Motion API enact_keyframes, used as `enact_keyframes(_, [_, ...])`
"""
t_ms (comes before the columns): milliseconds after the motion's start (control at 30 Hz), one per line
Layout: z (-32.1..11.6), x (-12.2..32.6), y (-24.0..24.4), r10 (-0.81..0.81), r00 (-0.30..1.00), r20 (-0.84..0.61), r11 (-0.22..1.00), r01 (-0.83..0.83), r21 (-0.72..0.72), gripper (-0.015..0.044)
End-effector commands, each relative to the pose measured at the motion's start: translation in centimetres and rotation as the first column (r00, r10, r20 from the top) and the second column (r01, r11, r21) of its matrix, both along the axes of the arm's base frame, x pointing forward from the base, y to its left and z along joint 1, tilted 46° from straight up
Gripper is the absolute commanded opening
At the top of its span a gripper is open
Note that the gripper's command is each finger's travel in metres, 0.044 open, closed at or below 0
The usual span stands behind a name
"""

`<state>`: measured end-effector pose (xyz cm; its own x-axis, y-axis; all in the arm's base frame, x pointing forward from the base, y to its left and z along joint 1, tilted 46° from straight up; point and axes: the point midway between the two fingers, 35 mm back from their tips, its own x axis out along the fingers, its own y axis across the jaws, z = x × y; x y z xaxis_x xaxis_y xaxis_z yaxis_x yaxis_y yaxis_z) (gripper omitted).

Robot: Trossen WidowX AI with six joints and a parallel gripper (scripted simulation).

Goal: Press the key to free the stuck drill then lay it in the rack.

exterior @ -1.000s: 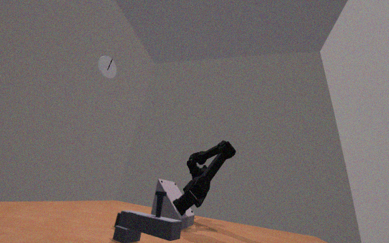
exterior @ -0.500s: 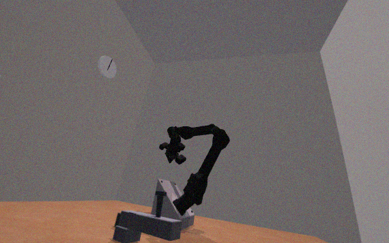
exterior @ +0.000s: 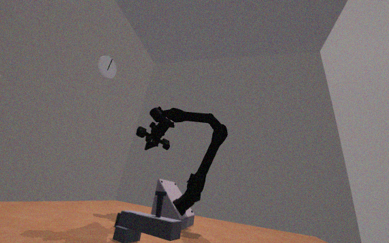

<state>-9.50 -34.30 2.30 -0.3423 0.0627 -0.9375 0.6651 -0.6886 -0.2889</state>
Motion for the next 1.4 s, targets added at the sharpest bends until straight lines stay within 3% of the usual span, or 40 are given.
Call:
enact_keyframes(0, [0.2, 7.5, 0.2, 0.269, 0.947, 0.175, 0.957, -0.284, 0.064, 0.0])
enact_keyframes(200, [1.3, 18.0, 3.2, 0.571, 0.699, 0.431, 0.752, -0.655, 0.067, 0.0])
enact_keyframes(367, [2.9, 25.7, 7.9, 0.687, 0.389, 0.614, 0.498, -0.867, -0.007, 0.0])
enact_keyframes(533, [5.1, 31.9, 14.0, 0.665, 0.049, 0.745, 0.226, -0.964, -0.138, 0.0])
enact_keyframes(767, [9.0, 37.6, 23.8, 0.452, -0.362, 0.815, -0.076, -0.926, -0.369, 0.0])
enact_keyframes(1367, [8.7, 38.1, 25.4, 0.425, -0.394, 0.815, -0.097, -0.915, -0.391, 0.0])
